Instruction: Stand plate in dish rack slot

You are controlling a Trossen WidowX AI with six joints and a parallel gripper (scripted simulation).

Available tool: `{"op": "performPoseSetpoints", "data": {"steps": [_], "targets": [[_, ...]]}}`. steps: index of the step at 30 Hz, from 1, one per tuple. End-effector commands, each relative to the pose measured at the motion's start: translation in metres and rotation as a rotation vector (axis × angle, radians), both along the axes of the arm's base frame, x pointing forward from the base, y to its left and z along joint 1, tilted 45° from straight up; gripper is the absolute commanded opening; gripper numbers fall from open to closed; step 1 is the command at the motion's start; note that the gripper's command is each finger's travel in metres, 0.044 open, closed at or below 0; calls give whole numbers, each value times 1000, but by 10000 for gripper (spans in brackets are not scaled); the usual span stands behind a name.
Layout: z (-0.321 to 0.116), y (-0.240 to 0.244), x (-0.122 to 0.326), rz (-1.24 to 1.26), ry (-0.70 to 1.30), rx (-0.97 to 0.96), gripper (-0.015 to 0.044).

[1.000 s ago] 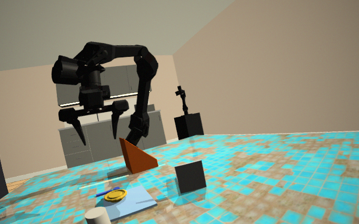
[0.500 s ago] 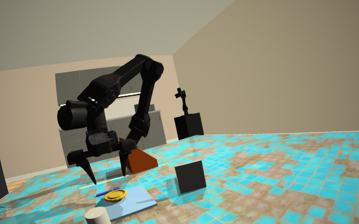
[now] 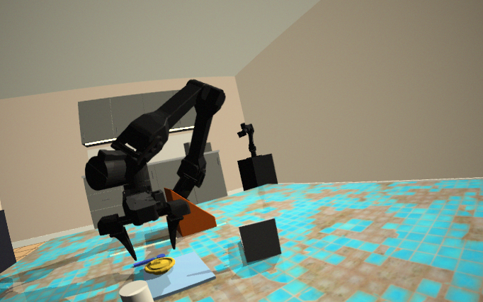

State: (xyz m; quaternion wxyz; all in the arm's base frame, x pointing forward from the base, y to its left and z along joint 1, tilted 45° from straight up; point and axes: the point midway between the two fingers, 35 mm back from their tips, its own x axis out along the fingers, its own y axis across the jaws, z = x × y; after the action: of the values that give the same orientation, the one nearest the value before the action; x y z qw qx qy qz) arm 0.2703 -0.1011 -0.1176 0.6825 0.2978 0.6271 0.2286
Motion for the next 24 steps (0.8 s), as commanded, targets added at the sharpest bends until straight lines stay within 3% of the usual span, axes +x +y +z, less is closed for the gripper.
{"op": "performPoseSetpoints", "data": {"steps": [1, 24], "targets": [[-5, 6, -1, -6, 5, 6, 400], [-26, 29, 0, -5, 5, 9, 387]]}}
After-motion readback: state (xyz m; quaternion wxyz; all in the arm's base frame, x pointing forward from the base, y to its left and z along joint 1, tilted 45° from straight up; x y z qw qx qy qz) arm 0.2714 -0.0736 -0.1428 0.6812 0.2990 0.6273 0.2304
